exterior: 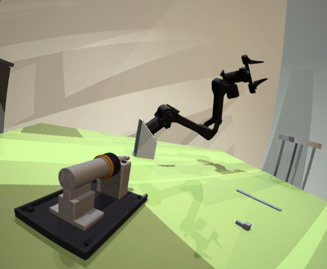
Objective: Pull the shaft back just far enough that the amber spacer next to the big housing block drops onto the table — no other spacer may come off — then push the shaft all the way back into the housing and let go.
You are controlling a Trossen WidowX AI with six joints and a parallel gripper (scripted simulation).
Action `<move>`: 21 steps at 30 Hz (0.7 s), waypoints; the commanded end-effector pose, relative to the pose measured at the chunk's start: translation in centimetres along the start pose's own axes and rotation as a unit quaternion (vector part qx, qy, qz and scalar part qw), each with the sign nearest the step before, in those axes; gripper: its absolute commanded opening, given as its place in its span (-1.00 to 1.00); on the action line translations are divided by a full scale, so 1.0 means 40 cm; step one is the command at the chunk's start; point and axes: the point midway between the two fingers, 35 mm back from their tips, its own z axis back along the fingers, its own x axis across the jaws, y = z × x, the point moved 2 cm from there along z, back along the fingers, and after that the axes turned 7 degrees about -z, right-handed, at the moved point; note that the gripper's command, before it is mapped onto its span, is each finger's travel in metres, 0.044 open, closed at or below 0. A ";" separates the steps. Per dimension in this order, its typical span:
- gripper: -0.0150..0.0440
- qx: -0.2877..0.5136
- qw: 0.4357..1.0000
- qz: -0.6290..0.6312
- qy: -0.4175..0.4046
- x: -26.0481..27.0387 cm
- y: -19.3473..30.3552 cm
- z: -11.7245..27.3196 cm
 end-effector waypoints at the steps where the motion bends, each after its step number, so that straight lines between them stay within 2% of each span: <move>1: 0.95 0.000 1.000 -0.002 -0.002 0.007 -0.001 0.000; 2: 1.00 0.000 1.000 -0.010 -0.009 0.027 -0.004 0.002; 10: 1.00 -0.018 0.987 -0.114 -0.113 0.309 -0.110 0.034; 21: 1.00 -0.105 0.929 -0.273 -0.227 0.568 -0.432 0.107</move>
